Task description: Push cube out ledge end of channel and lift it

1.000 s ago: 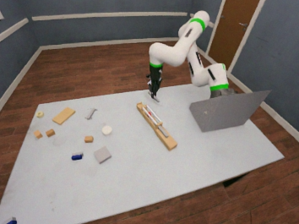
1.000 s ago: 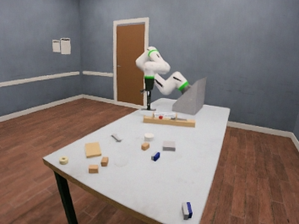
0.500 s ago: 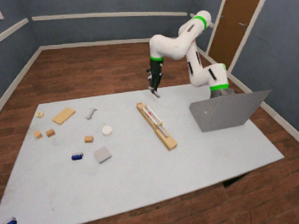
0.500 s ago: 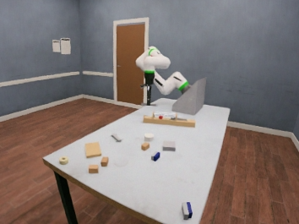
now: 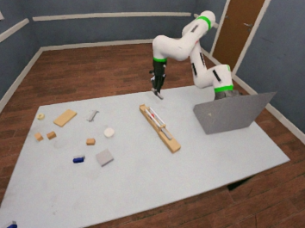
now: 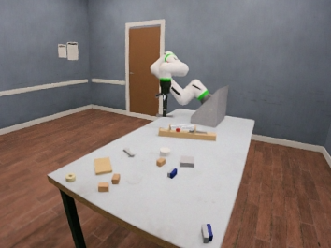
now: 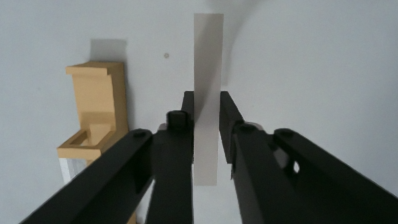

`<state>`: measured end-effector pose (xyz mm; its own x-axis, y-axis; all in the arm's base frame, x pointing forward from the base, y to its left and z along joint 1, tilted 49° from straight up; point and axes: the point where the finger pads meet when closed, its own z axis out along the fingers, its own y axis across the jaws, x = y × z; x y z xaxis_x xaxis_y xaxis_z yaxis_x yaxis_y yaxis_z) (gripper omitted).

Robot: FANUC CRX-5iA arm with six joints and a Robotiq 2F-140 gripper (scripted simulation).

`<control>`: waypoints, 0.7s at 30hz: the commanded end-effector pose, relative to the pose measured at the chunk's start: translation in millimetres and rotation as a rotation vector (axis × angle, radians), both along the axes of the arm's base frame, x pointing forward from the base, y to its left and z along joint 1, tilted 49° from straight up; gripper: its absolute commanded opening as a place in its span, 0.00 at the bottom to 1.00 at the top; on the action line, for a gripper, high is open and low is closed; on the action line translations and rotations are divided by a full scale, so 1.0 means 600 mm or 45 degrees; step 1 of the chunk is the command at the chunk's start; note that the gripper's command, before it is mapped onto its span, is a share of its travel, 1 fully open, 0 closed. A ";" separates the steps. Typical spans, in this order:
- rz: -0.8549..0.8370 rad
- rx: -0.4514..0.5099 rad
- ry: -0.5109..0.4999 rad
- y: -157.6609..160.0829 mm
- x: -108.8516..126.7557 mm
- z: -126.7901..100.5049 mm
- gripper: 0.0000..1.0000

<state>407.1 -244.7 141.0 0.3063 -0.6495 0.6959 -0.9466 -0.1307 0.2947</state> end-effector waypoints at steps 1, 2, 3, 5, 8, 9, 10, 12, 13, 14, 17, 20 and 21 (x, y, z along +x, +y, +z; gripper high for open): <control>0.001 0.000 -0.001 0.001 0.001 0.001 0.10; 0.001 0.000 -0.001 0.001 0.001 0.001 0.10; 0.001 0.000 -0.001 0.001 0.001 0.001 0.10; 0.001 0.000 -0.001 0.001 0.001 0.001 0.10; 0.001 0.000 -0.001 0.001 0.001 0.001 0.10; 0.001 0.000 -0.001 0.001 0.001 0.000 0.10; 0.002 0.001 -0.001 0.004 0.003 -0.002 0.10; 0.005 0.008 -0.003 0.022 0.016 -0.019 0.10; 0.007 0.013 -0.004 0.039 0.027 -0.036 0.10; 0.007 0.013 -0.004 0.039 0.027 -0.036 0.10; 0.012 0.029 -0.006 0.093 0.055 -0.087 0.10; 0.013 0.049 -0.008 0.146 0.068 -0.139 0.10; 0.011 0.052 -0.009 0.163 0.069 -0.156 0.10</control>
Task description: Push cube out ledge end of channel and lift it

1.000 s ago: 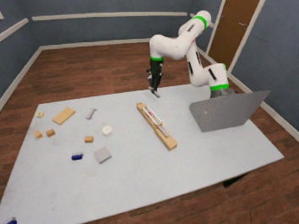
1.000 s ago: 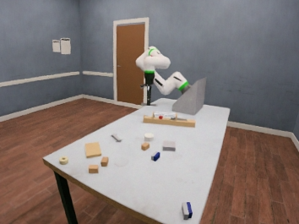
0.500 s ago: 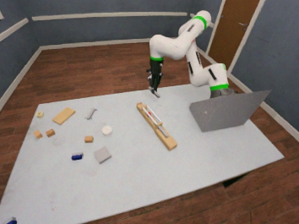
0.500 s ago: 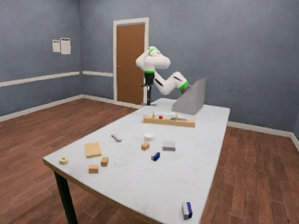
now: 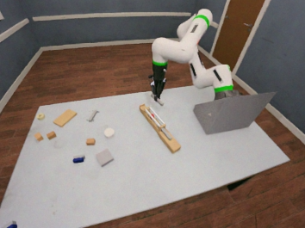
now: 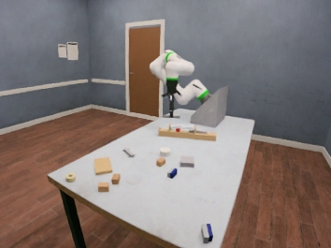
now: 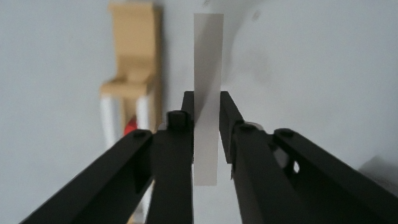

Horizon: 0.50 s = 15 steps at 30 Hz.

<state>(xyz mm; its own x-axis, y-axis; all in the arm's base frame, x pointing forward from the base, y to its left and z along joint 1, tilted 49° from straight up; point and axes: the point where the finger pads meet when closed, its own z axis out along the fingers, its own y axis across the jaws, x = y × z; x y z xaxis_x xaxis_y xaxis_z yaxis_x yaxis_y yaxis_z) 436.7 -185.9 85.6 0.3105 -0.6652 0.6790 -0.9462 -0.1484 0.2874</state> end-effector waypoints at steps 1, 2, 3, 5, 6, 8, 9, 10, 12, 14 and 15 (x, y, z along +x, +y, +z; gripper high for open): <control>-0.006 0.017 -0.006 0.081 0.020 -0.082 0.10; -0.011 0.013 -0.008 0.097 0.019 -0.099 0.10; -0.017 0.008 -0.011 0.112 0.016 -0.117 0.10; -0.029 -0.009 -0.019 0.141 0.010 -0.152 0.10; -0.035 -0.017 -0.023 0.155 0.007 -0.170 0.10; -0.043 -0.032 -0.031 0.182 -0.001 -0.204 0.10; -0.045 -0.036 -0.034 0.195 -0.004 -0.221 0.10; -0.045 -0.036 -0.034 0.195 -0.004 -0.221 0.10; -0.046 -0.039 -0.035 0.233 -0.013 -0.270 0.10; -0.047 -0.040 -0.036 0.253 -0.018 -0.296 0.10; -0.047 -0.040 -0.036 0.265 -0.022 -0.312 0.10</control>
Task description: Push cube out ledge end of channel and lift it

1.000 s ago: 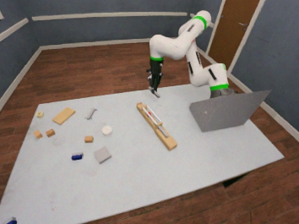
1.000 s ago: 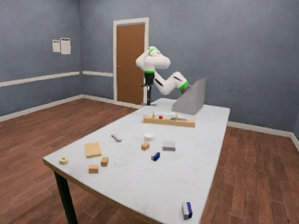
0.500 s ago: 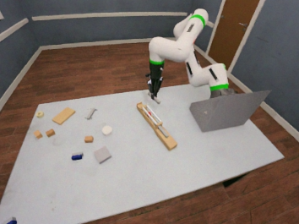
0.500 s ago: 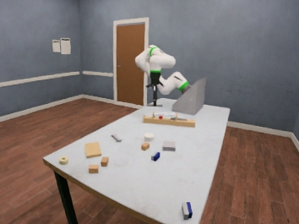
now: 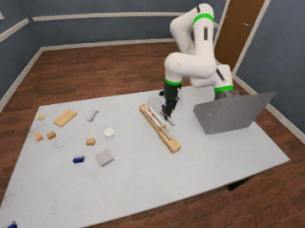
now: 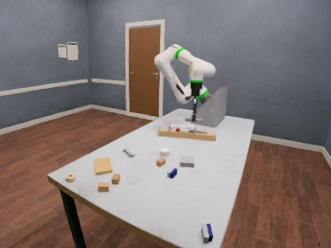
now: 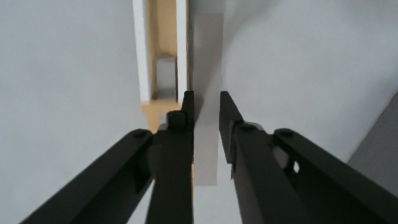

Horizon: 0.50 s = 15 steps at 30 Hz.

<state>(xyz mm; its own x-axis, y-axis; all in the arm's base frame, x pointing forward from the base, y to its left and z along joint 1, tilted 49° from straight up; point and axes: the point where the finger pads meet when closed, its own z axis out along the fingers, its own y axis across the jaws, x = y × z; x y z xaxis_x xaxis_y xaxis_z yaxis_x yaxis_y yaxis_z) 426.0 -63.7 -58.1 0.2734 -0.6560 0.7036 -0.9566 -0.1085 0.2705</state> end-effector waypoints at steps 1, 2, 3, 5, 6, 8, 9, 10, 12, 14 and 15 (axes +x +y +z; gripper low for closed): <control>-0.004 -0.005 -0.009 0.074 -0.007 -0.090 0.10; -0.004 -0.005 -0.009 0.086 -0.009 -0.109 0.10; -0.004 -0.005 -0.009 0.096 -0.011 -0.128 0.10; -0.004 -0.005 -0.009 0.111 -0.016 -0.168 0.10; -0.004 -0.005 -0.009 0.117 -0.018 -0.188 0.10; -0.004 -0.005 -0.009 0.127 -0.022 -0.228 0.10; -0.004 -0.005 -0.009 0.133 -0.024 -0.248 0.10; -0.004 -0.005 -0.009 0.139 -0.025 -0.267 0.10; -0.004 -0.005 -0.009 0.146 -0.026 -0.286 0.10; -0.004 -0.005 -0.009 0.146 -0.026 -0.287 0.10; -0.004 -0.005 -0.009 0.146 -0.026 -0.288 0.10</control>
<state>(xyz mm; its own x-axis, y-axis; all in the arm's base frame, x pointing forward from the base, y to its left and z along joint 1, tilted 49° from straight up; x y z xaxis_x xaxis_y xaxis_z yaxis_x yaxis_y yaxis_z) 407.1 17.3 -214.8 0.2668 -0.6562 0.7059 -0.9586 -0.1051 0.2646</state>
